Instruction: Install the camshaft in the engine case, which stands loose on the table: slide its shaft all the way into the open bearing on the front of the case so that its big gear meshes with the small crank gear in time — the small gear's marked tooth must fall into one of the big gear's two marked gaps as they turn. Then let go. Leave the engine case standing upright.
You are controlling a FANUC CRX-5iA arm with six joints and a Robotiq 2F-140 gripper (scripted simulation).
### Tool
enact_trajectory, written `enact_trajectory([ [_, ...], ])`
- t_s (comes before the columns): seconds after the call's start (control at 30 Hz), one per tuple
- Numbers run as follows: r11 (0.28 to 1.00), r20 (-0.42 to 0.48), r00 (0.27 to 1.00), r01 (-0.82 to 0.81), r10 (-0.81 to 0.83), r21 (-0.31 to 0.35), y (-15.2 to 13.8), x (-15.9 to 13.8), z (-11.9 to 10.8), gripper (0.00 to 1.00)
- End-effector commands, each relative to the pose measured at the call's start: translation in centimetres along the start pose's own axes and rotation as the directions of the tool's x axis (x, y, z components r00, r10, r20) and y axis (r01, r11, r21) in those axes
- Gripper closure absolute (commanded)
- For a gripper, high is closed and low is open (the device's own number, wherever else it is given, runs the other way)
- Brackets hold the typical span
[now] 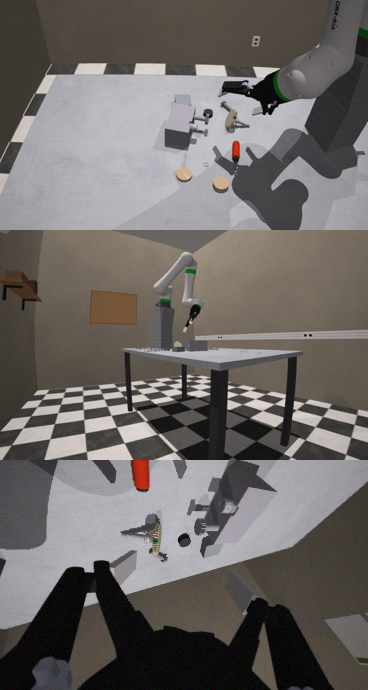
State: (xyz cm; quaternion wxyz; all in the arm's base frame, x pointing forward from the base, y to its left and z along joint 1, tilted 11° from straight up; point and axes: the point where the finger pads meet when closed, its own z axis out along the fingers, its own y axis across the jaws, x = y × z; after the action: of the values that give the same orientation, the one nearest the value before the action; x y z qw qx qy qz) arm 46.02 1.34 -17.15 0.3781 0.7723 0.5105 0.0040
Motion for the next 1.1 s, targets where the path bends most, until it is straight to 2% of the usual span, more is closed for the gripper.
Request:
enact_trajectory([
  [0.0,0.998,0.004,0.999,0.053,-0.053,0.039,-3.1,-3.6,0.5,0.00],
  [0.5,0.998,0.004,0.999,0.053,-0.053,0.039,-3.4,-3.3,1.0,0.00],
  [0.8,0.998,0.004,0.999,0.053,-0.053,0.039,-4.3,-2.3,2.6,0.00],
  [1.07,0.998,0.004,0.999,0.053,-0.053,0.039,-5.7,-0.7,5.0,0.00],
])
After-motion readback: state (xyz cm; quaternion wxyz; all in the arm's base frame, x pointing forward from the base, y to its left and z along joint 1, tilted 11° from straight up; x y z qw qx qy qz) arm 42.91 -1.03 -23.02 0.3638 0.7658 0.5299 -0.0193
